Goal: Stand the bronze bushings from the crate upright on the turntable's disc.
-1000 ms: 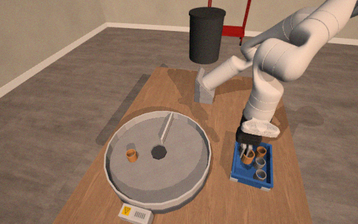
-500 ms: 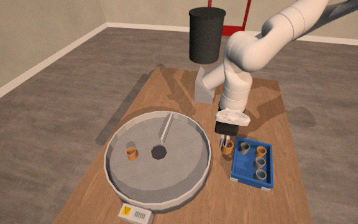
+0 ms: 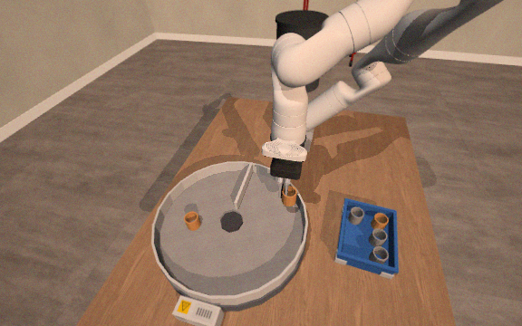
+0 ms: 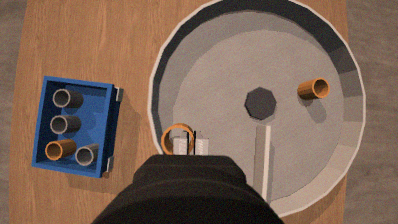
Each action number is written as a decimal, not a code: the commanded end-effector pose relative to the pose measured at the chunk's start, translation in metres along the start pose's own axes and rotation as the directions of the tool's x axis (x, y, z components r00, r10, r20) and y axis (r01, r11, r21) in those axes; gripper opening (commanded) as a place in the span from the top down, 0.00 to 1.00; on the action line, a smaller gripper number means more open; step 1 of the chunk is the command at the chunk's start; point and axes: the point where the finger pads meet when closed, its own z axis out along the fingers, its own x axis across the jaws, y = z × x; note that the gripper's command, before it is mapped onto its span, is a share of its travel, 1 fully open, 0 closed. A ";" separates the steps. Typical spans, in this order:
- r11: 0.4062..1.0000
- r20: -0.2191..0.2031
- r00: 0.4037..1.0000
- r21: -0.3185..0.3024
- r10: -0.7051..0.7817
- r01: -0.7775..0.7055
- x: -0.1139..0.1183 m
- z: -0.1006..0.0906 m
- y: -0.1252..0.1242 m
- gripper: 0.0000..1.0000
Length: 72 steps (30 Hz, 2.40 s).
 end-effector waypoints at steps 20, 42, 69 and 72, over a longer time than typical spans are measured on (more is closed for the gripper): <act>1.000 0.004 1.000 -0.005 0.019 -0.019 0.088 0.002 0.030 1.00; 1.000 0.004 1.000 -0.005 0.019 -0.019 0.088 0.002 0.030 1.00; 1.000 0.005 1.000 -0.006 0.020 -0.020 0.087 0.003 0.035 1.00; 1.000 0.005 1.000 -0.006 0.020 -0.020 0.087 0.003 0.035 1.00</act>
